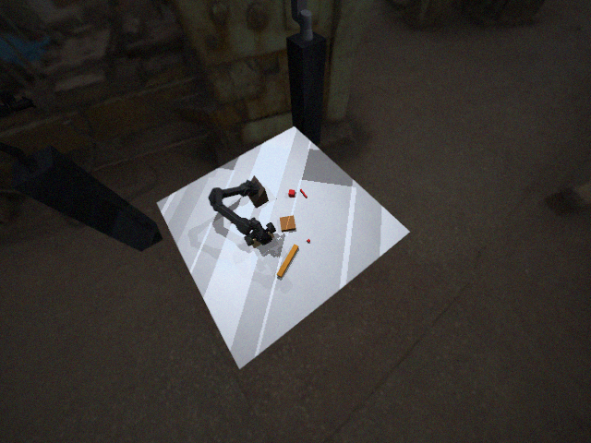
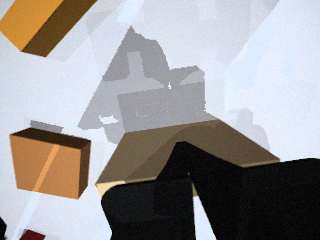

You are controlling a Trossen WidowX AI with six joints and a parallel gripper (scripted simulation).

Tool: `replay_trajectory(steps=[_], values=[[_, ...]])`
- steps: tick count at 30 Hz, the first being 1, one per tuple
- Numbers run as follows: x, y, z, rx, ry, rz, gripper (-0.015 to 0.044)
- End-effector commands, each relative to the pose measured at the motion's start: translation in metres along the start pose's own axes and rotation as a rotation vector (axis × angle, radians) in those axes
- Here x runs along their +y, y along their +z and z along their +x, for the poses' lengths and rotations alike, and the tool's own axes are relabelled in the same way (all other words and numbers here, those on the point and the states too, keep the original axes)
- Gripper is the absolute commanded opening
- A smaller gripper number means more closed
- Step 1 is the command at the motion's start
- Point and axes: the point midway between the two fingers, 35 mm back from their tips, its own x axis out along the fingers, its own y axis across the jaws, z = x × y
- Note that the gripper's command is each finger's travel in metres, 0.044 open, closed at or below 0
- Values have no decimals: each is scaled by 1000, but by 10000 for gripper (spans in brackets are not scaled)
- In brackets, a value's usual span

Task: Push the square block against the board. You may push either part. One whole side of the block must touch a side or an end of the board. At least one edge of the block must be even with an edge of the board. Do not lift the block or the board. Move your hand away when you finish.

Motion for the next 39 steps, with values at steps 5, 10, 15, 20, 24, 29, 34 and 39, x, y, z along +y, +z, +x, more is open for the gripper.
replay_trajectory(steps=[5, 10, 15, 20, 24, 29, 34, 39], values=[[-1, -12, 0, -1, -3, -4, 0], [0, -20, 0, -1, -3, -4, 0], [0, -28, 0, -1, -3, -5, 0], [0, -36, 0, 0, -3, -5, 0], [0, -38, 1, 0, -3, -5, 0], [0, -32, 0, 0, -3, -5, 0], [0, -24, 0, -1, -3, -5, 0], [0, -16, 0, -1, -3, -4, 0]])
